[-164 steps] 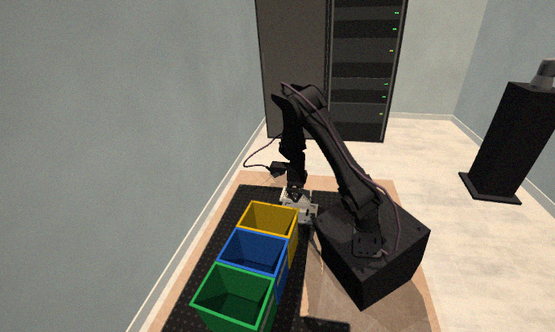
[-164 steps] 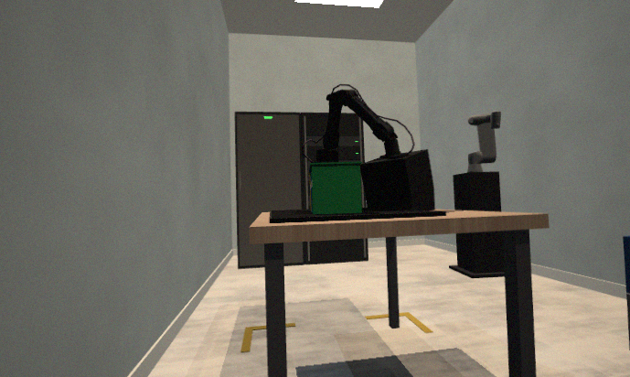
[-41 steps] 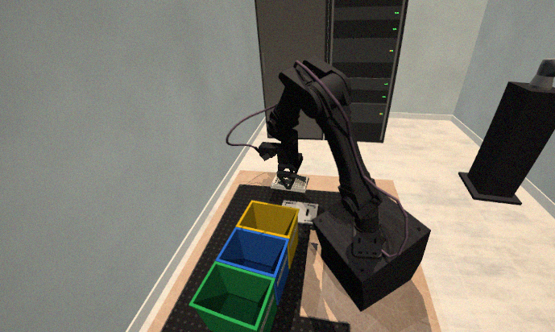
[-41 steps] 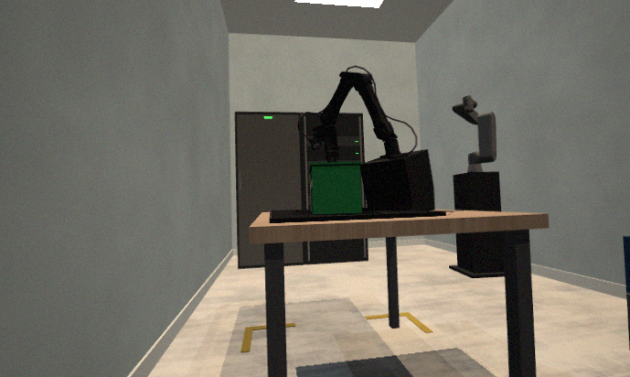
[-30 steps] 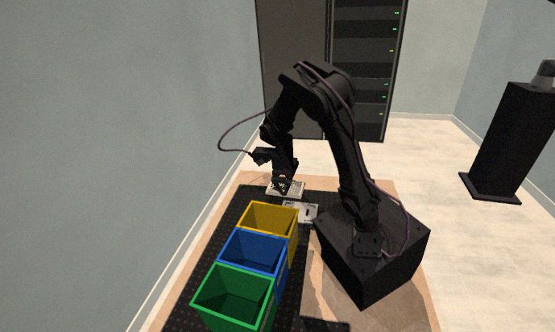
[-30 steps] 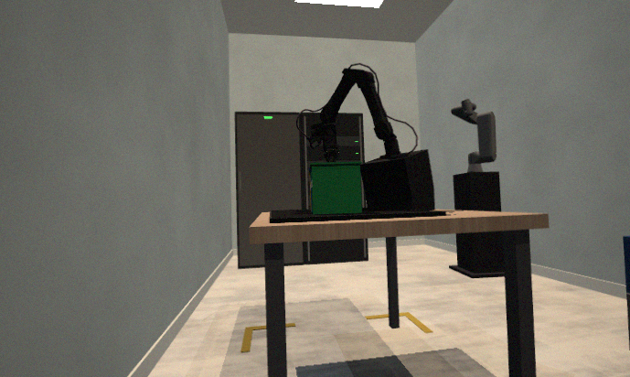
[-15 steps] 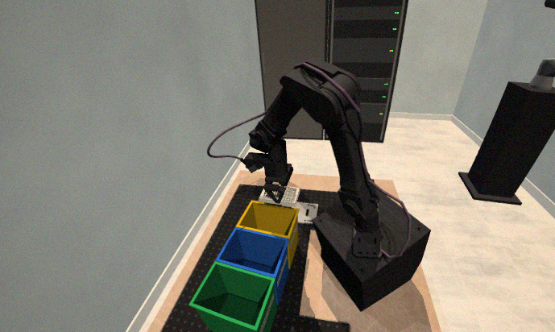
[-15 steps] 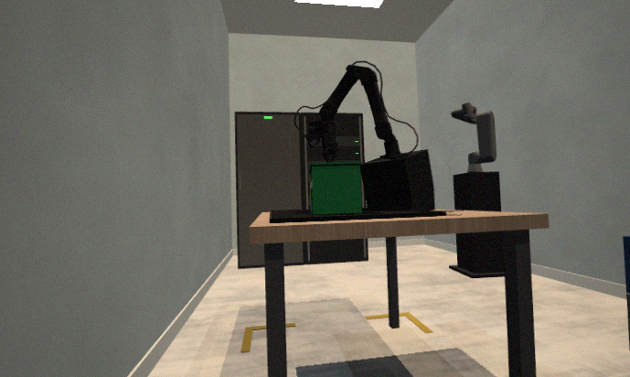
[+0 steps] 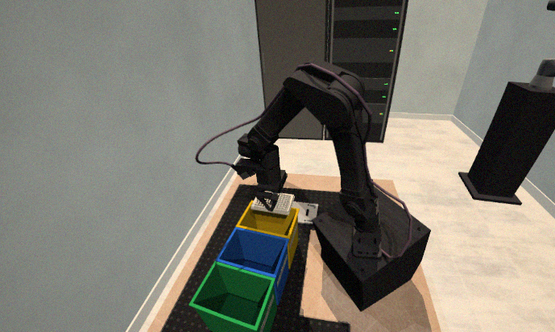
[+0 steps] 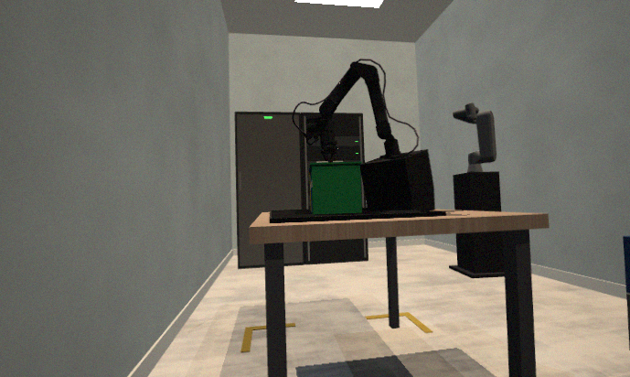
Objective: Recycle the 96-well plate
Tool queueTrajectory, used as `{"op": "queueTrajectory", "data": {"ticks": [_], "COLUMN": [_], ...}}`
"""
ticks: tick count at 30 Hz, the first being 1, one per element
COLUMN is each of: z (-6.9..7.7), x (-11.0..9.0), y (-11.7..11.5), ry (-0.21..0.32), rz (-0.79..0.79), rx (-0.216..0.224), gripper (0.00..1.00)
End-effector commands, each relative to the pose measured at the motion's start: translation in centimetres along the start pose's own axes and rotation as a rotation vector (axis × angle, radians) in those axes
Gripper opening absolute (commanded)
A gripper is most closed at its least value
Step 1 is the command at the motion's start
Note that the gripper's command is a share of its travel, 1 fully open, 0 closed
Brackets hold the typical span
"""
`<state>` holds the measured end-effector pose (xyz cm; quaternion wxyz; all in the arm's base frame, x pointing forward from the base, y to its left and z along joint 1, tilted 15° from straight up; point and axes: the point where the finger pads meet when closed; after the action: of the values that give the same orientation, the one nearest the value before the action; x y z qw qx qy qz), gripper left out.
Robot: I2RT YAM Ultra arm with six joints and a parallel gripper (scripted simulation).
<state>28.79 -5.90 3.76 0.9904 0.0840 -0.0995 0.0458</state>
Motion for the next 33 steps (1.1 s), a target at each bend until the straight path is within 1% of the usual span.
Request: {"op": "queueTrajectory", "data": {"ticks": [1,3,7,12,16,18,21,25,33], "z": [0.9,1.1,0.8,1.5,1.4,1.2,0.8,0.8,0.9], "x": [1.1,1.6,1.8,2.6,2.6,2.5,2.7,2.8,2.8], "y": [0.6,1.2,1.8,3.7,3.4,3.1,2.9,3.1,2.9], "ry": [-0.053,-0.049,-0.037,-0.046,-0.044,-0.033,-0.039,-0.041,-0.046], "rz": [-0.022,-0.024,-0.027,-0.025,-0.038,-0.047,-0.045,-0.031,-0.031], "rx": [-0.031,-0.029,-0.024,-0.023,-0.025,-0.023,-0.019,-0.018,-0.019], "gripper": [0.0,0.0,0.0,0.0,0.0,0.0,0.0,0.0,0.0]}}
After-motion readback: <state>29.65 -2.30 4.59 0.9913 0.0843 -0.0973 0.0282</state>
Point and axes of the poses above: the point where the finger pads meet when closed, its own z axis back along the fingers, its own y axis across the jaws, x = y × z, and after that the axes turned 5 degrees about z, right-handed
